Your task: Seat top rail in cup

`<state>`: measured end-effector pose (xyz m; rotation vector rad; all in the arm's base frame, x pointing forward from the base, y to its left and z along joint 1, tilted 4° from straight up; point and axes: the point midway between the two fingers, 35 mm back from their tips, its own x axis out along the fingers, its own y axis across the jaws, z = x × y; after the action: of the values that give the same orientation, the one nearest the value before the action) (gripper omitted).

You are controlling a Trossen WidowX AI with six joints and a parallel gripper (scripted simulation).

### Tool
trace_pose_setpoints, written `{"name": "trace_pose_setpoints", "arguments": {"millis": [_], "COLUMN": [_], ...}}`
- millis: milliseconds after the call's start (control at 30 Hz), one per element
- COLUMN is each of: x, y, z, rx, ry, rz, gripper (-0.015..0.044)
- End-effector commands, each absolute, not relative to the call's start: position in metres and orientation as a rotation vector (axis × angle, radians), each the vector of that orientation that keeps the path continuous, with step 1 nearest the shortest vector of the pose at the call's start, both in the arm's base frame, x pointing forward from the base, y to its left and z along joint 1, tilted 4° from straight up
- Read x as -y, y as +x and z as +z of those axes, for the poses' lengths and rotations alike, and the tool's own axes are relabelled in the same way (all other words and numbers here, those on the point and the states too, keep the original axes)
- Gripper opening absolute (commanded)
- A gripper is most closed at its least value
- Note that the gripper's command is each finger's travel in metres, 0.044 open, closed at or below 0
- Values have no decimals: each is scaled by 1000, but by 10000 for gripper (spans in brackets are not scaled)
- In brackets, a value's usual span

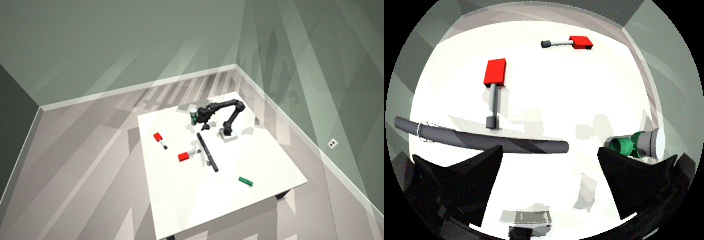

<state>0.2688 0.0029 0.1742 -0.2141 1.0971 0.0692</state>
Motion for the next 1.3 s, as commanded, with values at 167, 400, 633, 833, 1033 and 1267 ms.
{"name": "trace_pose_setpoints", "arguments": {"millis": [167, 400, 633, 833, 1033, 1267], "x": [-12, -21, -38, -53, -54, -54], "y": [262, 268, 277, 279, 279, 279], "z": [192, 175, 138, 106, 103, 103], "rx": [-1056, -1148, -1263, -1245, -1235, -1235], "ry": [-57, 205, 689, 1021, 1053, 1053], "rz": [-39, -197, -627, -1081, -1135, -1135], "gripper": [440, 440, 440, 440, 440, 440]}}
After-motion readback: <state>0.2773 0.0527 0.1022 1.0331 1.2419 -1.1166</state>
